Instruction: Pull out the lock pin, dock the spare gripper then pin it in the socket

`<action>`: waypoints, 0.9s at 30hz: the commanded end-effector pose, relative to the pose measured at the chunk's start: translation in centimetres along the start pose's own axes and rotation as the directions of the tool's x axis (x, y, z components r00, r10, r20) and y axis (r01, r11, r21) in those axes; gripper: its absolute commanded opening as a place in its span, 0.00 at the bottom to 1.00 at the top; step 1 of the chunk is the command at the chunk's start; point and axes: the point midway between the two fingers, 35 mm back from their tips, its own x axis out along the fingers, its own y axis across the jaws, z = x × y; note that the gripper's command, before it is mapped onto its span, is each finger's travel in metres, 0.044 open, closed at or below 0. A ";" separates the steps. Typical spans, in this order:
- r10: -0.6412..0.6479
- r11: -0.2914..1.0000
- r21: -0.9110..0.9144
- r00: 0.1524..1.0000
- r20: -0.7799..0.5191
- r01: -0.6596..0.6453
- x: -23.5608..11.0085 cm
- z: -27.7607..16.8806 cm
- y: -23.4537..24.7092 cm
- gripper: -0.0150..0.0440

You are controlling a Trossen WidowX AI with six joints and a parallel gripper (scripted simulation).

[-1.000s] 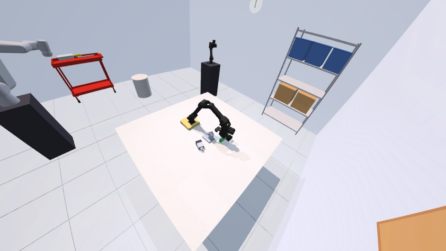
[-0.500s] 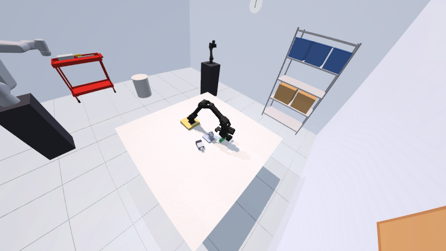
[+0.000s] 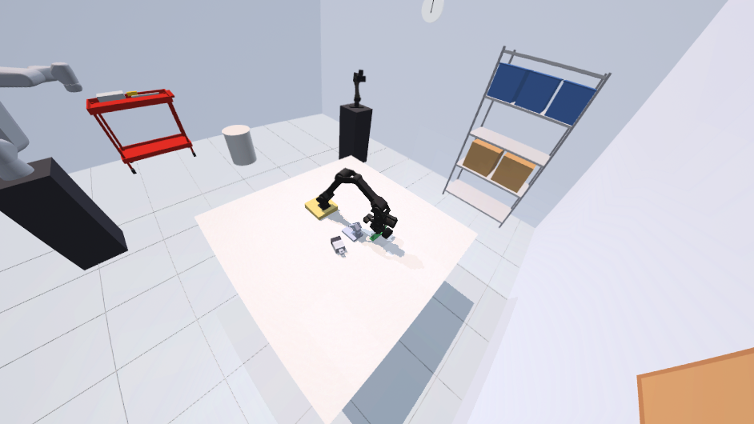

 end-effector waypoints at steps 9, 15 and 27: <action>0.000 1.000 0.000 1.000 0.000 0.000 0.0 0.0 0.0 0.25; 0.000 1.000 0.000 1.000 0.000 0.000 0.0 0.0 0.0 0.39; 0.001 1.000 0.000 1.000 0.000 -0.001 -1.0 0.2 0.1 0.92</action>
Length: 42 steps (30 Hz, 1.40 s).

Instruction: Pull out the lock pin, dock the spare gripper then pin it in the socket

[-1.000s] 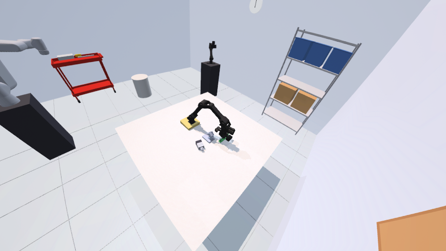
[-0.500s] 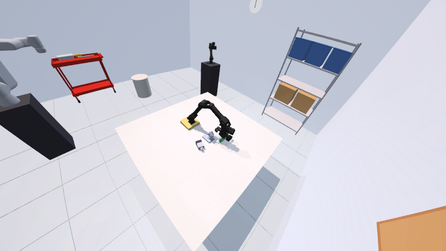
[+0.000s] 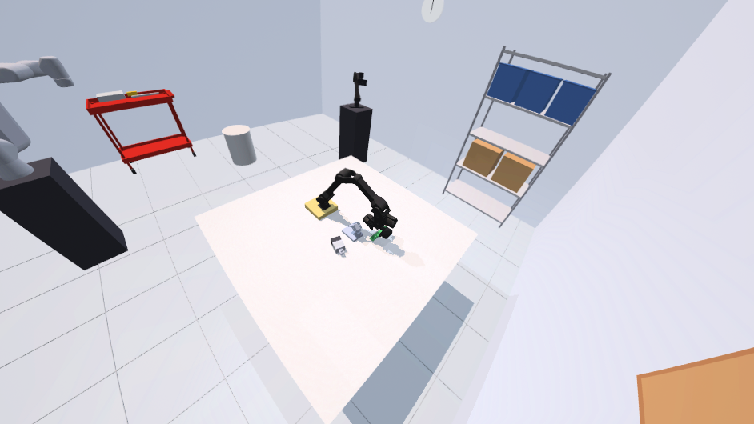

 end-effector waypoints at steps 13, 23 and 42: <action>0.037 0.999 -0.001 0.999 -0.006 -0.037 -2.9 0.4 0.9 1.00; 0.065 0.998 -0.002 0.998 -0.011 -0.065 -4.6 0.6 1.5 1.00; 0.111 0.994 -0.006 0.994 -0.020 -0.112 -8.4 1.1 2.5 1.00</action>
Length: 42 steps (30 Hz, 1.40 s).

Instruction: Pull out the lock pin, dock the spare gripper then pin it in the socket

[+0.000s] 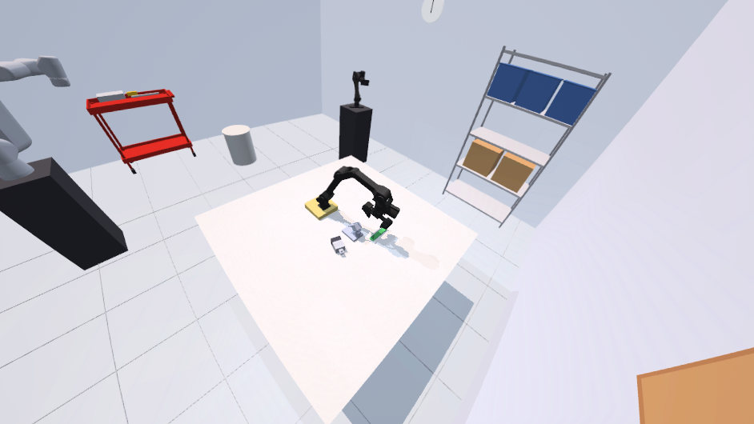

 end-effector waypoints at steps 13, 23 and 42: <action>-0.050 0.999 0.012 0.999 0.013 0.050 -5.6 0.7 1.1 1.00; -0.173 0.959 -0.231 0.985 -0.022 0.164 -6.2 -3.9 1.0 1.00; -0.489 0.442 -0.884 0.787 -0.376 -0.148 -5.3 -21.5 7.0 1.00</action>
